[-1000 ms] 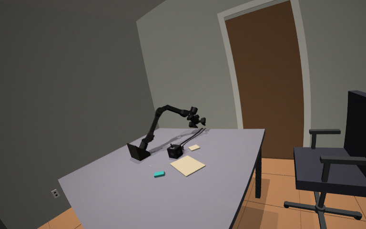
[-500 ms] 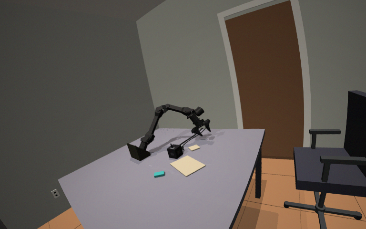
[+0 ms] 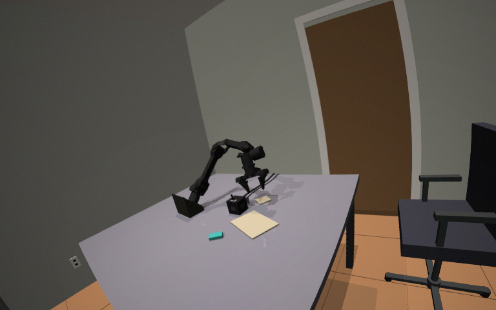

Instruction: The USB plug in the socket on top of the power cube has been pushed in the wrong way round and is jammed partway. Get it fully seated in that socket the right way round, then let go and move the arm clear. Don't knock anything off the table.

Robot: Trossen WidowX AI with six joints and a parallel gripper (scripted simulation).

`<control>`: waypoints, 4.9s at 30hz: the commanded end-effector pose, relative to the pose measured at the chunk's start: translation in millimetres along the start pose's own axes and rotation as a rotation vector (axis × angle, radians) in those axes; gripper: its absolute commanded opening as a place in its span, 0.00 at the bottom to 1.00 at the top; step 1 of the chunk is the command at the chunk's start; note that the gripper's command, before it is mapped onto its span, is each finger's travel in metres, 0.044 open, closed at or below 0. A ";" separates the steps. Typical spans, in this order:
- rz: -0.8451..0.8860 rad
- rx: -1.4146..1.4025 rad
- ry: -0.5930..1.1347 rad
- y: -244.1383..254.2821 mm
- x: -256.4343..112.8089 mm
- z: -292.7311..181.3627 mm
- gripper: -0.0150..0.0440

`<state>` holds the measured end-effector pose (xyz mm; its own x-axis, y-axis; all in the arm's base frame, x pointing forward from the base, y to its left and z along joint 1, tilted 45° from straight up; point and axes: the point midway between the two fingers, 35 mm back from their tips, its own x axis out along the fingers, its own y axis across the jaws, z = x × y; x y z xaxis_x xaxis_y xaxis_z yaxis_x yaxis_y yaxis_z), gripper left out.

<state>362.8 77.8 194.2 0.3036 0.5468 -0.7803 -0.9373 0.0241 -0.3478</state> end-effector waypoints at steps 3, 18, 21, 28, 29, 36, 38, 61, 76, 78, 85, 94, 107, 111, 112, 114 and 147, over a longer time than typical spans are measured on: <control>0.186 0.076 -0.063 54.7 -18.4 -71.2 1.00; 0.263 0.151 -0.199 91.3 -39.9 -92.6 1.00; 0.263 0.151 -0.199 91.7 -38.3 -92.3 1.00; 0.263 0.151 -0.199 93.4 -31.7 -90.8 1.00; 0.263 0.151 -0.199 93.7 -30.7 -90.6 1.00; 0.263 0.151 -0.199 95.4 -24.0 -89.1 1.00; 0.263 0.151 -0.199 95.8 -22.2 -88.7 1.00; 0.265 0.146 -0.197 98.2 -13.9 -87.1 0.56; 0.265 0.146 -0.197 98.2 -13.9 -87.1 0.25; 0.265 0.146 -0.197 98.2 -13.9 -87.1 0.25; 0.265 0.146 -0.197 98.2 -13.9 -87.1 0.25; 0.266 0.147 -0.196 97.1 -18.5 -88.2 0.25; 0.266 0.147 -0.196 95.0 -26.7 -90.1 0.25; 0.266 0.147 -0.196 94.4 -29.2 -90.7 0.25; 0.266 0.147 -0.196 94.2 -29.8 -90.8 0.25; 0.266 0.147 -0.196 93.9 -31.1 -91.1 0.25; 0.295 0.451 -0.159 91.8 -39.7 -92.7 0.25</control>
<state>280.5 -19.2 145.3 0.0201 0.7039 -0.7100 -0.9864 0.1297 0.1007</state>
